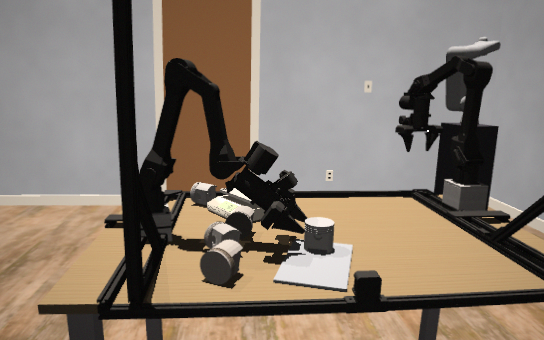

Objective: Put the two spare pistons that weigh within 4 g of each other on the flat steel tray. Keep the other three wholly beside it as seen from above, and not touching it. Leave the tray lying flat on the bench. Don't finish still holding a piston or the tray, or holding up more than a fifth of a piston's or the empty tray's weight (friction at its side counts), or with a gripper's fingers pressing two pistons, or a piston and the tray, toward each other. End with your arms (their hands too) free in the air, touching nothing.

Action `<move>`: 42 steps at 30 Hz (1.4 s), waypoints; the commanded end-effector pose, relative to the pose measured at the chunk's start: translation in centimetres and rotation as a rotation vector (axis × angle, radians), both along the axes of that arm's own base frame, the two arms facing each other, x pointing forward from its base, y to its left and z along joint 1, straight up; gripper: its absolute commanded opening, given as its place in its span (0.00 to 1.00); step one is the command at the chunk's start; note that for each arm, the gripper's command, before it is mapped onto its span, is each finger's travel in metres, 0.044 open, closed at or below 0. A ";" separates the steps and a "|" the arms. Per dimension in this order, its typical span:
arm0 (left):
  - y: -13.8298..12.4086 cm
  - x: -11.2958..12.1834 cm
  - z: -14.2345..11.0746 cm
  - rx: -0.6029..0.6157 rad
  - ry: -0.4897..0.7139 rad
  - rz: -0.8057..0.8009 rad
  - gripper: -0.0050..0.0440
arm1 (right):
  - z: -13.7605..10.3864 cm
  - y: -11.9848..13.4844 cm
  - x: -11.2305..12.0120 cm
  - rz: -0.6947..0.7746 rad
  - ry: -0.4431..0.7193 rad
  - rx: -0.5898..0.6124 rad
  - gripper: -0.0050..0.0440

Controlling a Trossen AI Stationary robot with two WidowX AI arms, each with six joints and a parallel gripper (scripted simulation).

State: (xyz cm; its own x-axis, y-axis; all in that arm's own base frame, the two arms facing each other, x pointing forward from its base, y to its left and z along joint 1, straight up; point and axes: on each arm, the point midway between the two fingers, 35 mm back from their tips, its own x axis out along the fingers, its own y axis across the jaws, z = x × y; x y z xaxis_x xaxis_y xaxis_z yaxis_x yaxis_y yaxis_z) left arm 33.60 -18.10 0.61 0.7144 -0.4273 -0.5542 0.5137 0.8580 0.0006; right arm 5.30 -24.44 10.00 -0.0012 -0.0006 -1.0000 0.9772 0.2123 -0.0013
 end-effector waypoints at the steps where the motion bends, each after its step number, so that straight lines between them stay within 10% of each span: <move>1: 0.2 -0.5 -0.2 0.004 0.011 -0.007 0.87 | 0.0 0.0 0.0 0.000 -0.001 0.001 1.00; 27: 0.2 -0.5 7.8 0.005 0.015 -0.008 0.87 | 0.0 0.0 0.0 0.000 -0.001 0.001 1.00; 42: 0.2 -0.5 7.8 0.178 0.315 0.008 0.87 | 0.0 0.0 0.0 0.000 -0.001 0.001 1.00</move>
